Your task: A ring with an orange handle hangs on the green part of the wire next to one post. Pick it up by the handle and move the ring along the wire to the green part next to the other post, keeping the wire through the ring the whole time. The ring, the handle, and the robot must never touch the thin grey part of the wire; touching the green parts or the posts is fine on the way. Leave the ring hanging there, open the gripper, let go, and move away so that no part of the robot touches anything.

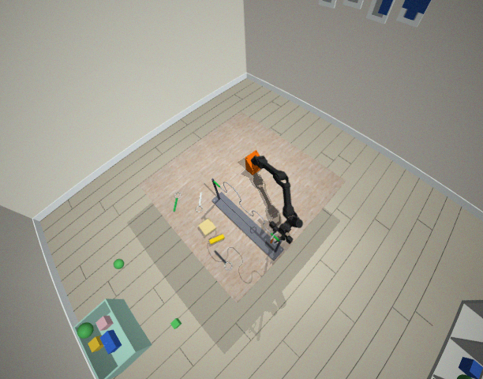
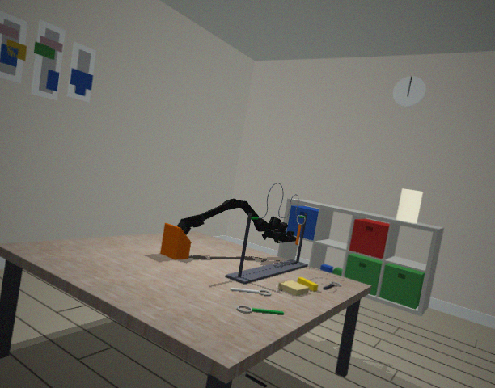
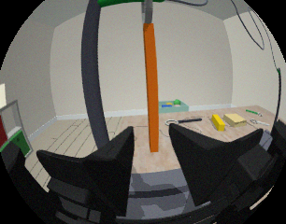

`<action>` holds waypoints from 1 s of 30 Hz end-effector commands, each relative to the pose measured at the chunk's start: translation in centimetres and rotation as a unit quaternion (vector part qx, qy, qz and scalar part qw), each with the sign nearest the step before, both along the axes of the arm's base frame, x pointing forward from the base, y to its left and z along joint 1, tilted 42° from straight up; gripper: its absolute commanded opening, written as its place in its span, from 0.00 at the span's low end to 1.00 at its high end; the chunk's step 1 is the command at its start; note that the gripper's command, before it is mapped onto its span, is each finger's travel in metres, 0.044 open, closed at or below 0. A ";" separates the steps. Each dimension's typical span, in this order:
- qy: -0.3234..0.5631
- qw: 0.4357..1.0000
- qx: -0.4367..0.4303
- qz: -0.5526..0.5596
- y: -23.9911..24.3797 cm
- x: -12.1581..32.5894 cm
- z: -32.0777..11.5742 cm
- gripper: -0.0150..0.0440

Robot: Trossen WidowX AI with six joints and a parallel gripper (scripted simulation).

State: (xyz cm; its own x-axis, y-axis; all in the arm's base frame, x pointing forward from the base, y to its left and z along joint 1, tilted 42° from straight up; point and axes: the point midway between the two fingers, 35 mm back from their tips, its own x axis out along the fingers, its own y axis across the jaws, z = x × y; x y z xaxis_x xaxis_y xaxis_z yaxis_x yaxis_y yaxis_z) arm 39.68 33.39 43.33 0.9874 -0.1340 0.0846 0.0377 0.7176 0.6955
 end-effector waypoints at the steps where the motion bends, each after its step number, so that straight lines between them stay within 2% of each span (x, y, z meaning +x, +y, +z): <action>1: 0.001 1.000 -0.002 0.003 0.2 0.9 -0.2 0.53; 16: 0.000 1.000 -0.002 0.003 -0.3 3.2 -0.1 0.53; 30: 0.000 1.000 -0.002 0.003 -0.3 3.3 -0.1 0.53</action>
